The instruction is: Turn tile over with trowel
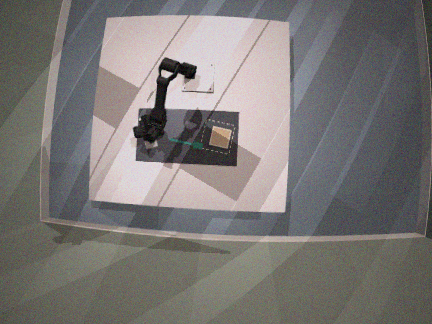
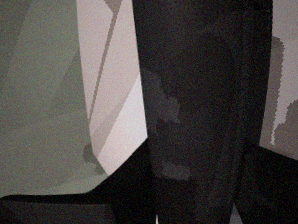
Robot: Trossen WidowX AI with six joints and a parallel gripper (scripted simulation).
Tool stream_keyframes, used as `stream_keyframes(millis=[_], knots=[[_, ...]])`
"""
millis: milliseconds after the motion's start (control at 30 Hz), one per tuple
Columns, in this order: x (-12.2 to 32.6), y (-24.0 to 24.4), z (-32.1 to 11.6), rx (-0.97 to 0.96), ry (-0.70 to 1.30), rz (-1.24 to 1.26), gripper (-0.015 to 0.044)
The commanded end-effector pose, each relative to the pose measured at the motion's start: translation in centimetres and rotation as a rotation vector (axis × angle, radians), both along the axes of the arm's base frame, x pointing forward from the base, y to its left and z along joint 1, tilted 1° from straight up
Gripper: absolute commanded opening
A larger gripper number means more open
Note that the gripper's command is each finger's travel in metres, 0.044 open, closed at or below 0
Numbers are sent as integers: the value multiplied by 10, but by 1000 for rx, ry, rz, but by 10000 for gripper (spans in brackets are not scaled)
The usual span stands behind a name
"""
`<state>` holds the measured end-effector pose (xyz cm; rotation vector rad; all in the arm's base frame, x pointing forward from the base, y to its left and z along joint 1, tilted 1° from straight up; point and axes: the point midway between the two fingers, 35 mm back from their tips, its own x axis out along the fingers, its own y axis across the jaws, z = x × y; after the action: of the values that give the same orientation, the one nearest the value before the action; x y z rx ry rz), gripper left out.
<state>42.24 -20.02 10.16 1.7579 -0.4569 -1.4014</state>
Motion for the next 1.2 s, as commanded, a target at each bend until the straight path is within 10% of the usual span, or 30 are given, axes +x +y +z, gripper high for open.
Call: stream_keyframes(millis=[0, 500, 867, 1167], knots=[[1, -1, -2, -7, -12, -8, 0], [3, -1, -23, -4, -11, -9, 0], [3, -1, -23, -4, -11, -9, 289], [3, -1, -23, -4, -11, -9, 300]])
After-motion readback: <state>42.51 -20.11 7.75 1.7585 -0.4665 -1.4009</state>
